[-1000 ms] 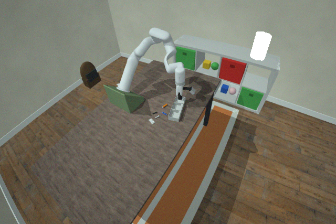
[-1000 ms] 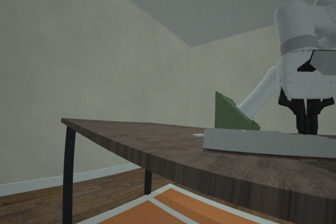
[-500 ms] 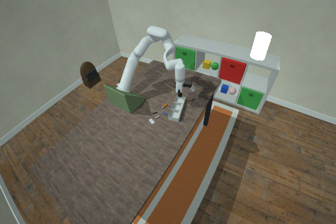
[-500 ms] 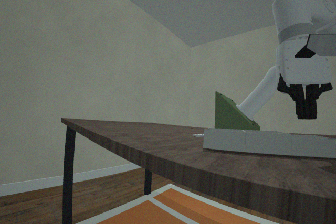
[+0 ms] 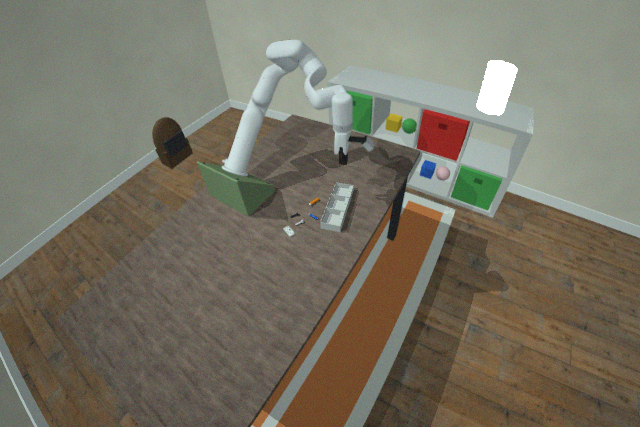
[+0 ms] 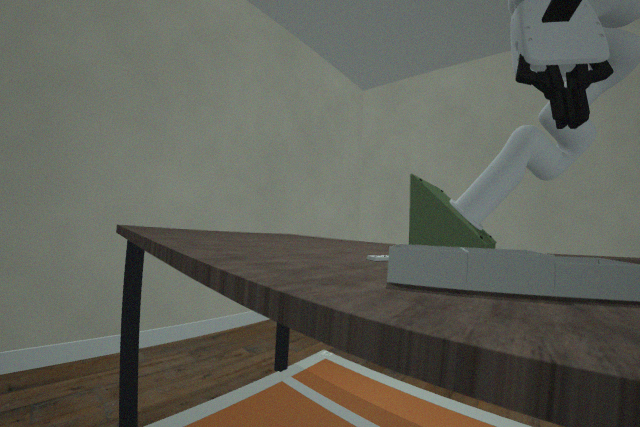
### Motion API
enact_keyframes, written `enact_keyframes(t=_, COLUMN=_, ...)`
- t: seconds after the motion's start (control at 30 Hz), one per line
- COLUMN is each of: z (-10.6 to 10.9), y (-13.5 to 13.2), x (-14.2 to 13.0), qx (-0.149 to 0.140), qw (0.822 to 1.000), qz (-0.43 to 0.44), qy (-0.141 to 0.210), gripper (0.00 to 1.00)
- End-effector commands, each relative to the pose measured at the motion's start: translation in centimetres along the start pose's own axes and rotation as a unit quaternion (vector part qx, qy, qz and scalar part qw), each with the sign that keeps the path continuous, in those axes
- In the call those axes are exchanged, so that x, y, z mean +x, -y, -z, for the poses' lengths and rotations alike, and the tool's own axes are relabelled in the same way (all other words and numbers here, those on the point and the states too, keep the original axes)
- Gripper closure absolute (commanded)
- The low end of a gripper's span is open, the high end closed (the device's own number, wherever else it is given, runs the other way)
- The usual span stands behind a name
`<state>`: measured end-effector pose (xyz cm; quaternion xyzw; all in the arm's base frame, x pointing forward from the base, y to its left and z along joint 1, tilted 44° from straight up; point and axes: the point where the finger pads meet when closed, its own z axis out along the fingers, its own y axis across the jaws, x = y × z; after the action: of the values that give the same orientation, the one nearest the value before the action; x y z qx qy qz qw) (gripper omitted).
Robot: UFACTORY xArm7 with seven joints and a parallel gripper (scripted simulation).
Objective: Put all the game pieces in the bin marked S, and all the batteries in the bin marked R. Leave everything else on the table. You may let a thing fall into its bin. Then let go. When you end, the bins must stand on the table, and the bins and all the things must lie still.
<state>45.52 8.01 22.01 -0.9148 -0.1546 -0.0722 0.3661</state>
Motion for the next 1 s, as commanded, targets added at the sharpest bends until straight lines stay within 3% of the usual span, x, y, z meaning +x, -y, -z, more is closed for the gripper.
enact_keyframes(t=0.0, z=1.5, y=0.1, x=0.0, qx=0.001, qw=1.0, qz=0.0, qy=0.001, gripper=0.93)
enact_keyframes(t=0.2, z=1.5, y=0.1, x=0.0, qx=0.001, qw=1.0, qz=0.0, qy=0.001, gripper=0.93)
enact_keyframes(t=0.23, z=1.1, y=-0.5, x=-0.4, qx=0.001, qw=1.0, qz=-0.025, qy=0.001, gripper=0.59)
enact_keyframes(t=0.47, z=-1.1, y=-4.9, x=-3.6, qx=0.001, qw=0.984, qz=-0.178, qy=0.001, gripper=0.59)
enact_keyframes(t=0.53, z=-1.1, y=-4.9, x=-3.6, qx=0.001, qw=0.984, qz=-0.178, qy=0.001, gripper=0.59)
enact_keyframes(t=0.77, z=-3.4, y=-9.2, x=-6.8, qx=0.0, qw=0.943, qz=-0.332, qy=0.001, gripper=0.59)
enact_keyframes(t=0.97, z=-5.3, y=-13.0, x=-9.5, qx=0.0, qw=0.938, qz=-0.347, qy=0.001, gripper=0.59)
